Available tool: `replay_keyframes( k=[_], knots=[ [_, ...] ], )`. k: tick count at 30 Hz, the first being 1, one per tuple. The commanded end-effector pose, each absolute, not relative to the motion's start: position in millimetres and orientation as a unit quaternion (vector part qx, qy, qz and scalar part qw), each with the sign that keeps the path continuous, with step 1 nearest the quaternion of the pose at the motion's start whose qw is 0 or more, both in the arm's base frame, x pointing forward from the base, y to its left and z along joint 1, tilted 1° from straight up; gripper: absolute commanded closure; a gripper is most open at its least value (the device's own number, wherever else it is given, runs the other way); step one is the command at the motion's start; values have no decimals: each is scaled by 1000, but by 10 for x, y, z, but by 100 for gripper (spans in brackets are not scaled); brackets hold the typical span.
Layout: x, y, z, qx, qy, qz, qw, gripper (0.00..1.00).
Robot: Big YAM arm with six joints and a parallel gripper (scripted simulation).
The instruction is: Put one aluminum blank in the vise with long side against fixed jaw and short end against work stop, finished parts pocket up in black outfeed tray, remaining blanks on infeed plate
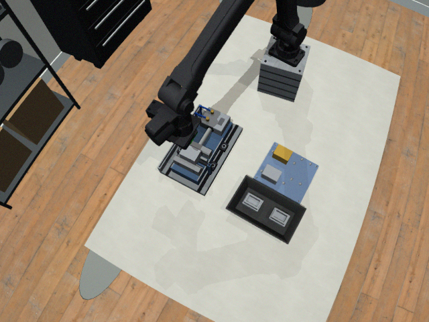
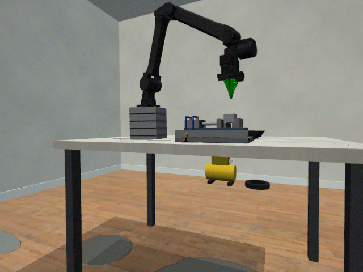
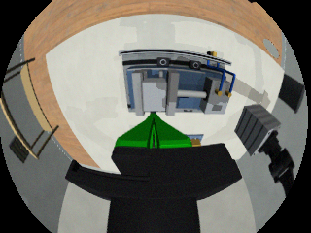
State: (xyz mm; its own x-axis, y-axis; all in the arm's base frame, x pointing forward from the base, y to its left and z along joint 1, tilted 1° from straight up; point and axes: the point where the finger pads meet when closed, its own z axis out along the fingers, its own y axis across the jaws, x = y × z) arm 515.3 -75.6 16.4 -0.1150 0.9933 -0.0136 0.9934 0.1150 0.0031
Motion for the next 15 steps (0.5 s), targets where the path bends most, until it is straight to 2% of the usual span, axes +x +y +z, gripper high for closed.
replay_keyframes(
  k=[1,9,15],
  knots=[
    [5145,-709,72,666,746,-12,-2,100],
    [5135,-709,67,666,746,-12,-3,100],
    [4829,-783,163,667,745,-4,9,100]
  ],
)
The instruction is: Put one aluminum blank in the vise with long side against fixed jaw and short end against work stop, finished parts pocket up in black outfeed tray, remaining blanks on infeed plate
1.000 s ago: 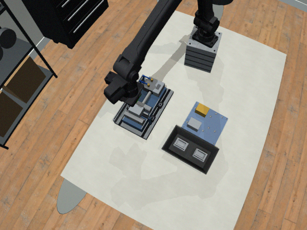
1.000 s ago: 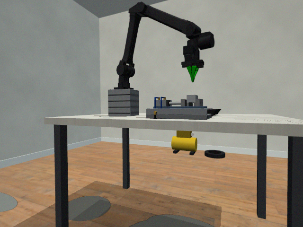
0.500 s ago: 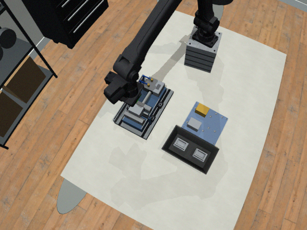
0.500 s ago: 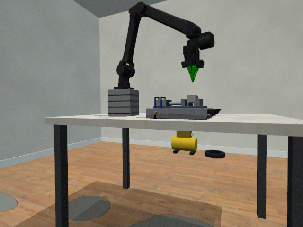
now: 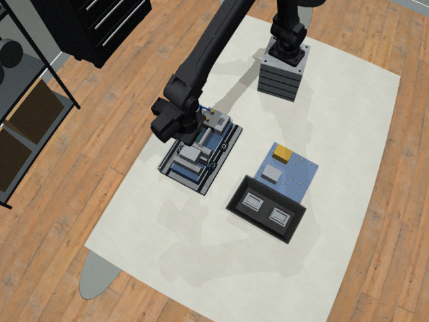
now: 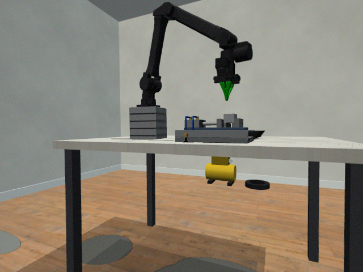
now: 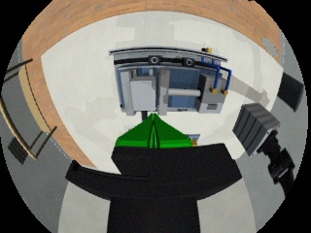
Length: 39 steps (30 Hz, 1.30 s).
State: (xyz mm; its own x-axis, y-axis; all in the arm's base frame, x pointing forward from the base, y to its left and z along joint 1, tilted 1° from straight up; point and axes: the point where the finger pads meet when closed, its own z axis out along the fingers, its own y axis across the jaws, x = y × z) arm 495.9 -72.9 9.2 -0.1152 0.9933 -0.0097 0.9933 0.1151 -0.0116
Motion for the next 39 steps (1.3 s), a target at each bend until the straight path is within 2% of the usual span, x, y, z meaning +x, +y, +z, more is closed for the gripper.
replay_keyframes(
  k=[1,39],
  knots=[
    [4808,-791,173,-667,-745,3,-11,100],
    [4809,-829,83,-666,-746,7,-4,100]
  ],
)
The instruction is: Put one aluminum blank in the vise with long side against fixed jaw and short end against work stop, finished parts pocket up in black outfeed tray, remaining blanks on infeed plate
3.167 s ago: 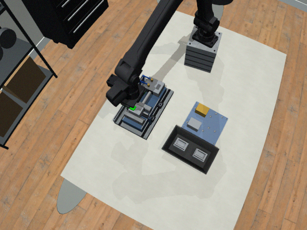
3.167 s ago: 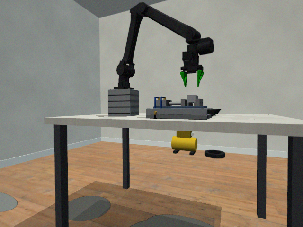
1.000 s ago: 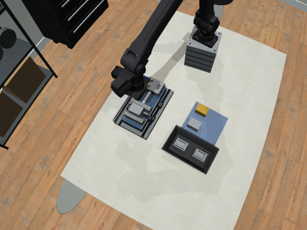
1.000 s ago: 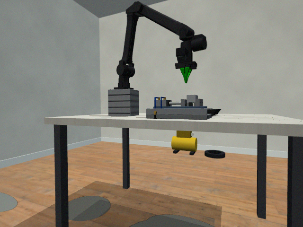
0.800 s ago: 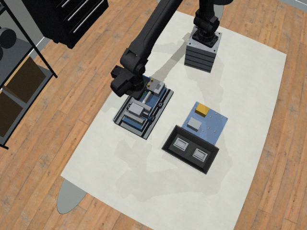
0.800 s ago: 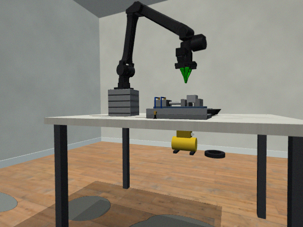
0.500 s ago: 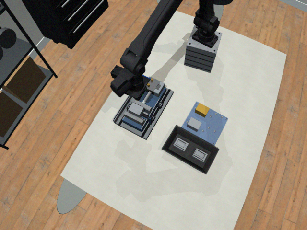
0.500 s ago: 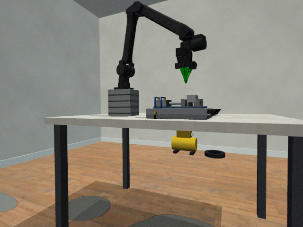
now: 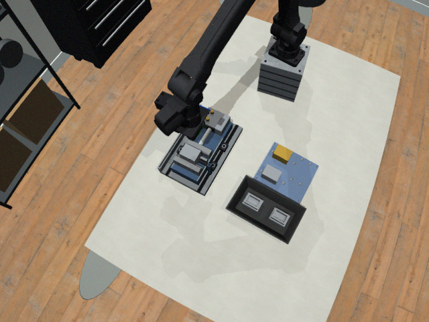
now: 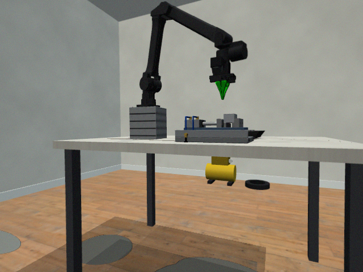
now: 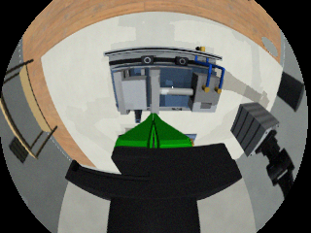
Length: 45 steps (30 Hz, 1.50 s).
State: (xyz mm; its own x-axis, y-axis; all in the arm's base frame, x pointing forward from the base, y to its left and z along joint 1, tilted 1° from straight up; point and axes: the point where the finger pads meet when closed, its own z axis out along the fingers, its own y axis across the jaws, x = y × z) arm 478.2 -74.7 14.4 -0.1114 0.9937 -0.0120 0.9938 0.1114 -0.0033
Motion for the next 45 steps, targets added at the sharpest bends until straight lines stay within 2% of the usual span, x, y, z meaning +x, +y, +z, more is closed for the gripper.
replay_keyframes(
  k=[1,45],
  knots=[
    [4809,-829,82,666,746,-7,4,100],
    [4753,-833,-472,666,746,-9,1,100]
  ],
)
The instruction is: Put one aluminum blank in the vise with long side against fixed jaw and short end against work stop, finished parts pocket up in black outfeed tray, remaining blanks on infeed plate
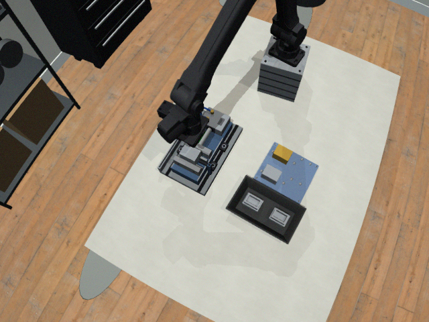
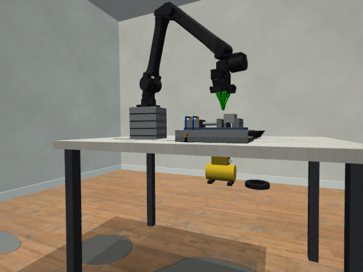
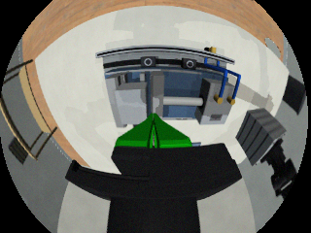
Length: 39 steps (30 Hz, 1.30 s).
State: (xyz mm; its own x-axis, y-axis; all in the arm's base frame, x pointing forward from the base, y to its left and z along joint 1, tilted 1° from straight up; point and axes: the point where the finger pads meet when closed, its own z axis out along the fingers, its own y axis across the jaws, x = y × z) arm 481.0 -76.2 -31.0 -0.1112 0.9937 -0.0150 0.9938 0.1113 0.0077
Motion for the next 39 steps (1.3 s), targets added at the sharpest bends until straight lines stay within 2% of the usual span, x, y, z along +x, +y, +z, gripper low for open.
replay_keyframes(
  k=[1,39],
  knots=[
    [4753,-833,-484,666,746,-9,1,100],
    [4739,-833,-566,666,746,-10,0,100]
  ],
)
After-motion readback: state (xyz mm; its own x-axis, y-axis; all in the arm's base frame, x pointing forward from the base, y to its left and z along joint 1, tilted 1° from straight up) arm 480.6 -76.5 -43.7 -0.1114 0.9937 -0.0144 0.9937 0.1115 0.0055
